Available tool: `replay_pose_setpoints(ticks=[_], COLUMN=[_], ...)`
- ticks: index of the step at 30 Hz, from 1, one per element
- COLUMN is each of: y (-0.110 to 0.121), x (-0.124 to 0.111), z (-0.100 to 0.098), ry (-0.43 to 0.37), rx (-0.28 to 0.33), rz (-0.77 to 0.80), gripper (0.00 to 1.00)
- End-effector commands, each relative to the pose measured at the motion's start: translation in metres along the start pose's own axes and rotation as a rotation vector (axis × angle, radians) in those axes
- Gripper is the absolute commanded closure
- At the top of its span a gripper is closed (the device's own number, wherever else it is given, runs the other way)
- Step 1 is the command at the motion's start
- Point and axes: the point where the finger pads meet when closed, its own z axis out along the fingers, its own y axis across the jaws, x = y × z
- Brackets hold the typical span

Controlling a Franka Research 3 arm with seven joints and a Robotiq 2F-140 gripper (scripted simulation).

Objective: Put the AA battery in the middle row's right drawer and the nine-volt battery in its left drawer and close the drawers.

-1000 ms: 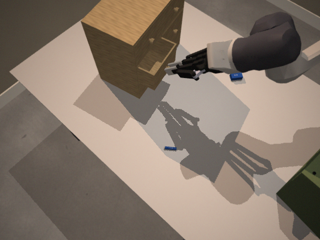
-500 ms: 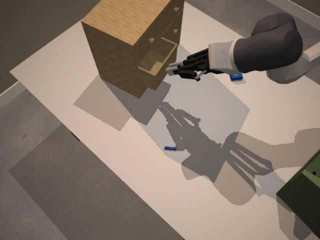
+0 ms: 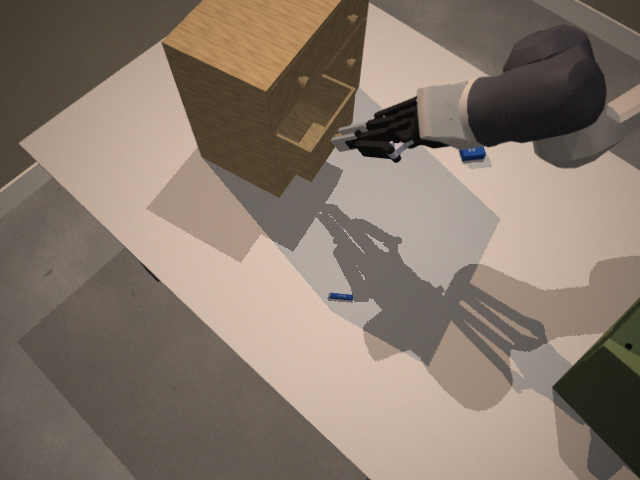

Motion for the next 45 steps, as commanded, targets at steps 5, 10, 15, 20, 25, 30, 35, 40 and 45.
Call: replay_pose_setpoints(ticks=[5, 10, 15, 20, 25, 30, 35, 40, 45], y=[0.000, 0.000, 0.000, 0.000, 0.000, 0.000, 0.000, 0.000, 0.000], x=[0.000, 0.000, 0.000, 0.000, -0.001, -0.005, -0.008, -0.034, -0.036], z=[0.000, 0.000, 0.000, 0.000, -0.001, -0.004, -0.008, -0.033, -0.036], ry=[0.000, 0.000, 0.000, 0.000, 0.000, 0.000, 0.000, -0.028, -0.029], rx=[-0.002, -0.002, -0.002, -0.002, -0.002, -0.002, -0.002, -0.001, -0.001], rz=[0.002, 0.002, 0.002, 0.002, 0.002, 0.002, 0.002, 0.003, 0.002], gripper=[0.92, 0.87, 0.82, 0.80, 0.80, 0.80, 0.80, 0.80, 0.80])
